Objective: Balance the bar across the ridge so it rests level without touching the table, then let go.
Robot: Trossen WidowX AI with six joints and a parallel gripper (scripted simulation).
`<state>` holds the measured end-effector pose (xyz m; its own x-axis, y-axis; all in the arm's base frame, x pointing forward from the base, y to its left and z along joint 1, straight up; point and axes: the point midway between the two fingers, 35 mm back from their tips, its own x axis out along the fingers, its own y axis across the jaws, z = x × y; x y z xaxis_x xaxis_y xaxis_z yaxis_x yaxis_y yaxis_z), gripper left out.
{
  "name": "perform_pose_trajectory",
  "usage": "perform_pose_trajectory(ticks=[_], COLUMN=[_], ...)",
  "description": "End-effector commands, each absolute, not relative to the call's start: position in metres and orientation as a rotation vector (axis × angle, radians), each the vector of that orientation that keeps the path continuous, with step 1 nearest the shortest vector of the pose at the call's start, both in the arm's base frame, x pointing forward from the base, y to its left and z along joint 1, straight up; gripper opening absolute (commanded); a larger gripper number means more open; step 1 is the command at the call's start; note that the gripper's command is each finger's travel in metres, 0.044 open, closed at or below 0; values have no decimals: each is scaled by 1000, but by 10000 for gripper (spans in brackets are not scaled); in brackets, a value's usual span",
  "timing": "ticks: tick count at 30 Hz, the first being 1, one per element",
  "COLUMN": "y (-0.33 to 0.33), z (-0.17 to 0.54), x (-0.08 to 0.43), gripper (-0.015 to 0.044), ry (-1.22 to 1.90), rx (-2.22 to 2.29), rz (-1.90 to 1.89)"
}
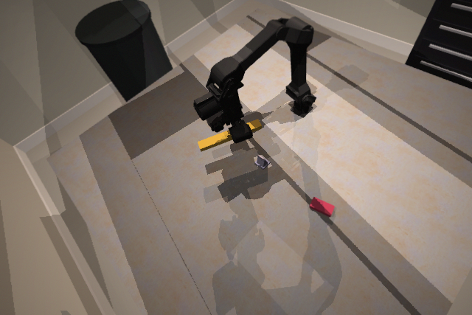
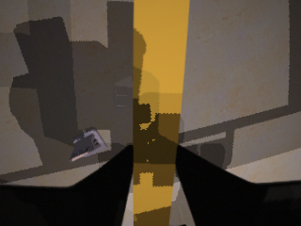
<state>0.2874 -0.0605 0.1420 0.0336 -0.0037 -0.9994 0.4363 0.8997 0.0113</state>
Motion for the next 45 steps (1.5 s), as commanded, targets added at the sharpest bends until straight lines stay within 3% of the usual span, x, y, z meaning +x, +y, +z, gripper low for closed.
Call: perform_pose_trajectory(ticks=[1, 25, 45], y=[-45, 43, 46], z=[142, 143, 118], x=[285, 261, 259], gripper=[0, 0, 0], ry=[1517, 1541, 1541], rx=[305, 1, -18], rz=[-303, 7, 25])
